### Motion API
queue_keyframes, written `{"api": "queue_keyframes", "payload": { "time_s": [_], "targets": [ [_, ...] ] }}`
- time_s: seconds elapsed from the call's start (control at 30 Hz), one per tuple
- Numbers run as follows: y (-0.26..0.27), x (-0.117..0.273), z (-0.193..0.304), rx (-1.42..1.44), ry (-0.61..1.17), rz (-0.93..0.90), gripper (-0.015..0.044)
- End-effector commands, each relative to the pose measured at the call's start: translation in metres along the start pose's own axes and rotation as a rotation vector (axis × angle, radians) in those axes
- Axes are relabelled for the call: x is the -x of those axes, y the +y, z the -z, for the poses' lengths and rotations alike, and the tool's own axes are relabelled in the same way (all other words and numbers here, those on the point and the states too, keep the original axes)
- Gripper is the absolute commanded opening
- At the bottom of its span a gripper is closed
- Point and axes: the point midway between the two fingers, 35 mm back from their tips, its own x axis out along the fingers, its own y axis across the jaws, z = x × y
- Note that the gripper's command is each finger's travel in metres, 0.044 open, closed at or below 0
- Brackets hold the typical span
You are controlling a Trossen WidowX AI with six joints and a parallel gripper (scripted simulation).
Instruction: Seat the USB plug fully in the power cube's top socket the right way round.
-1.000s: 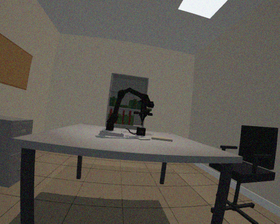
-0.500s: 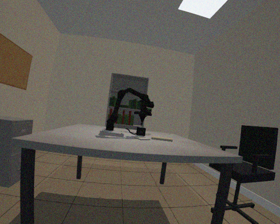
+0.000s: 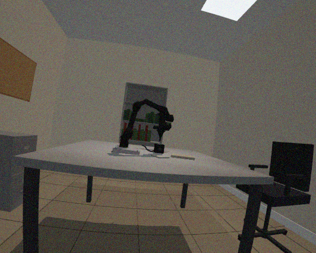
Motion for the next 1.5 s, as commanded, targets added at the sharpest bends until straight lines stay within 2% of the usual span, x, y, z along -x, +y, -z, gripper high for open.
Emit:
{"api": "queue_keyframes", "payload": {
  "time_s": [0.0,1.47],
  "targets": [
    [0.0001,-0.0002,0.0000,0.125,0.000,-0.001,0.0000],
    [0.0001,-0.0001,0.0000,1.277,-0.001,-0.001,0.0000]
  ]
}}
